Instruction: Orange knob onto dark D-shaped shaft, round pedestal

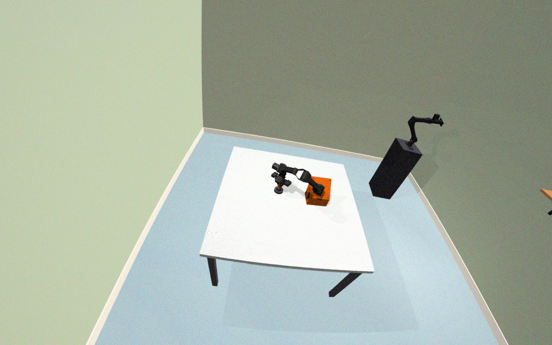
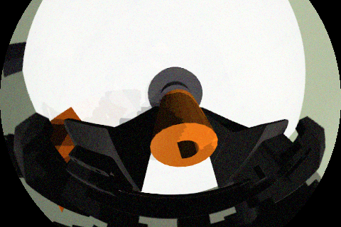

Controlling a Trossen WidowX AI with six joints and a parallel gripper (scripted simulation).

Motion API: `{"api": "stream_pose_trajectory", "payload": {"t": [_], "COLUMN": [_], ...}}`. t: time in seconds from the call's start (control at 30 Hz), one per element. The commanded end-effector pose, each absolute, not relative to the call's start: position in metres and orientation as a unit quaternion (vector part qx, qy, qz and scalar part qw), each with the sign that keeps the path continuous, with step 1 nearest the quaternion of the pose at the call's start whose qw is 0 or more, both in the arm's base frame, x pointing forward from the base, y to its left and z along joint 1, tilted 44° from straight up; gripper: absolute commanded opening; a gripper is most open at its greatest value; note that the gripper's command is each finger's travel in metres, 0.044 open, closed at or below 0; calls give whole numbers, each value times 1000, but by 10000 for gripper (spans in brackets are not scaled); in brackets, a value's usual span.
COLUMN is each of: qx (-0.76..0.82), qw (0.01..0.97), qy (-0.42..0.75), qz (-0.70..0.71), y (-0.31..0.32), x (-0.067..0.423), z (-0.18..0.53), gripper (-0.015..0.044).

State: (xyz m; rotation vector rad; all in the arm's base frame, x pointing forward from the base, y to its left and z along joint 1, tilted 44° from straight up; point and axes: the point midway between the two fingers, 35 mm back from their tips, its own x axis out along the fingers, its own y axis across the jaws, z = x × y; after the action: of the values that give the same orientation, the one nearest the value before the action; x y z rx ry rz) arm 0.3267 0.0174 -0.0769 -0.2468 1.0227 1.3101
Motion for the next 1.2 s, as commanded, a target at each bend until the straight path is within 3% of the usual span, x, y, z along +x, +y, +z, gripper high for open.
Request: {"api": "stream_pose_trajectory", "payload": {"t": [0.0, 1.17], "qx": [-109, -178], "qw": [669, 654], "qy": [453, 390], "qz": [580, 624], "y": [17, 17], "x": [327, 325], "z": [-77, -78], "gripper": [0, 0]}}
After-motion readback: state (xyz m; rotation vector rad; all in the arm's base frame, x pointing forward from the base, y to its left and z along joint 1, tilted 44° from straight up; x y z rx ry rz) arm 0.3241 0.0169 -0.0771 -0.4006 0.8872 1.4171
